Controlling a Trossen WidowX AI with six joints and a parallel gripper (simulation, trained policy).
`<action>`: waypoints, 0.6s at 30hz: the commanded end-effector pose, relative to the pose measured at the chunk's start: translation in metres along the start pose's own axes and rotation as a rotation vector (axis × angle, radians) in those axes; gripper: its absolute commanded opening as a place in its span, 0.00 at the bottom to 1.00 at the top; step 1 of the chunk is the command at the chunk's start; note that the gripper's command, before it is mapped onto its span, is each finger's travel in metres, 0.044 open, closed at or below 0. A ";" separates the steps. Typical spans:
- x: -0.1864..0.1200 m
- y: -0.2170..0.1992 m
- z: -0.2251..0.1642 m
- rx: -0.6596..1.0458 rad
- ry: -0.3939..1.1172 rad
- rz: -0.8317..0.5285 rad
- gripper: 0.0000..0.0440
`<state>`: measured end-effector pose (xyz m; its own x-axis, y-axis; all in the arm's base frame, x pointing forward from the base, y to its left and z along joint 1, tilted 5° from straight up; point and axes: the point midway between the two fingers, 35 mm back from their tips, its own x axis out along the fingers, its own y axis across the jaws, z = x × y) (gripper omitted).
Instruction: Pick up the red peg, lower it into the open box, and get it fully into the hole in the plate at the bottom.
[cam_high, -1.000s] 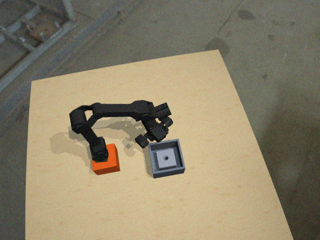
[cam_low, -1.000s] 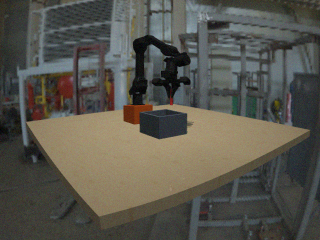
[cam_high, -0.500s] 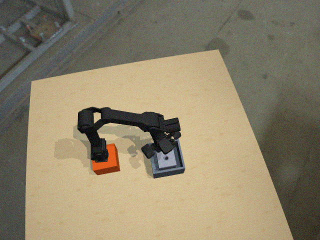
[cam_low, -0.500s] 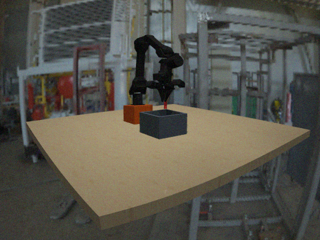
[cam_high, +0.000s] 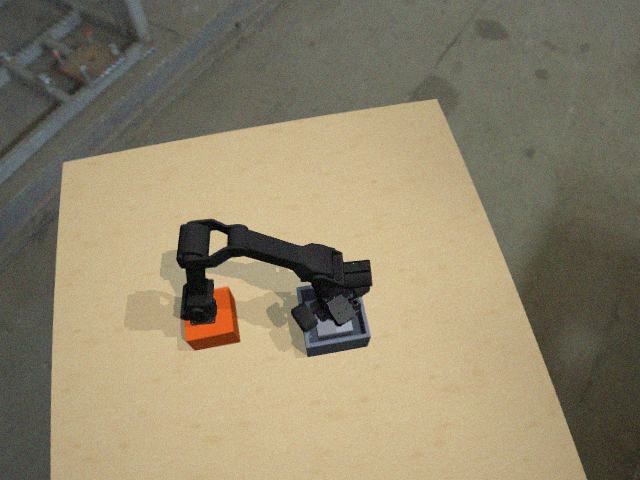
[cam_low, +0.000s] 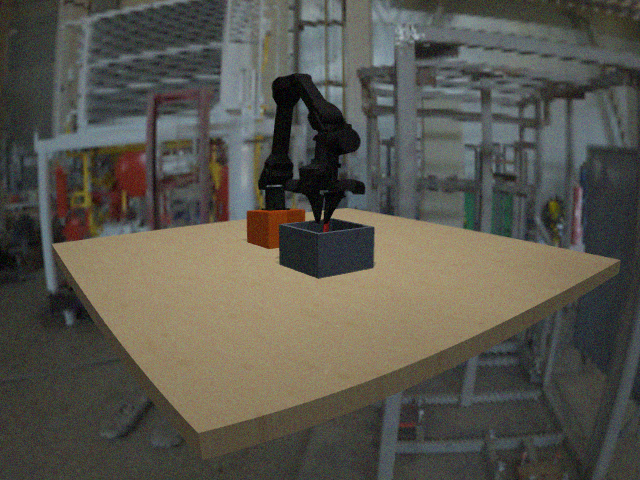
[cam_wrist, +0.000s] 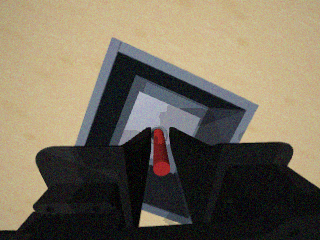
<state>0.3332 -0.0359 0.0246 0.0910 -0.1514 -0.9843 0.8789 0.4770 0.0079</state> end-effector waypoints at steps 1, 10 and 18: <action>0.012 -0.002 0.000 -0.025 0.018 -0.022 0.32; 0.025 0.012 0.023 -0.020 0.003 -0.010 0.68; 0.027 0.024 0.052 -0.010 -0.047 0.024 1.00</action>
<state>0.3584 -0.0629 0.0035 0.0598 -0.1548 -0.9861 0.8662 0.4990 -0.0258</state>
